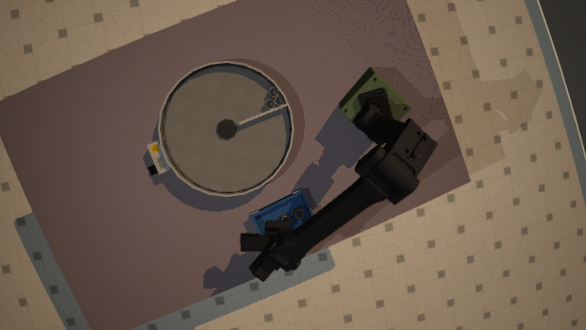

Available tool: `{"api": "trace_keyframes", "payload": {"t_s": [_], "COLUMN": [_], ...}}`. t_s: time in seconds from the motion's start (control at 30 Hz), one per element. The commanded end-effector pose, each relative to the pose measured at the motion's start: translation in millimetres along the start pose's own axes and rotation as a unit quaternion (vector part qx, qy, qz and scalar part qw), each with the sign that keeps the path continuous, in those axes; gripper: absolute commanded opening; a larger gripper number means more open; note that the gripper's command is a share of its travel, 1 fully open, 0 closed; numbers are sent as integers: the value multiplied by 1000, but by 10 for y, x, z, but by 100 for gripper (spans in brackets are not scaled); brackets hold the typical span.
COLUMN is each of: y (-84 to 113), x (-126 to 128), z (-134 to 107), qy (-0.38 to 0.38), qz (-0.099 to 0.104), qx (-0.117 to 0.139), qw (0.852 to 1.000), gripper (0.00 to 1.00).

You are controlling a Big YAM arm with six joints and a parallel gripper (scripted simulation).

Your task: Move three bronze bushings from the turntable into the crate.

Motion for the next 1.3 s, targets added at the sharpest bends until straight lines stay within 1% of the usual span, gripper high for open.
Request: {"api": "trace_keyframes", "payload": {"t_s": [0.0,0.73,0.8,0.93,1.03,1.07,1.27], "y": [166,148,126,126,136,207,207], "x": [212,213,229,264,256,248,248], "z": [151,144,120,120,134,166,165], "qy": [-6,-6,-3,-2,-4,-7,-7], "qz": [18,16,13,14,15,20,21], "qx": [-16,-15,-11,-12,-13,-18,-18], "qw": [1000,1000,1000,1000,1000,1000,1000], "gripper": [0,0,0,0,0,0,0]}}
Point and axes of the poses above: the point where the finger pads meet when closed, its own y axis back along the fingers, its own x axis across the jaws, z = x × y, the point moved 2 cm from there along y, back along the fingers, and after that the axes turned 2 degrees about -y, right-handed, at the moved point
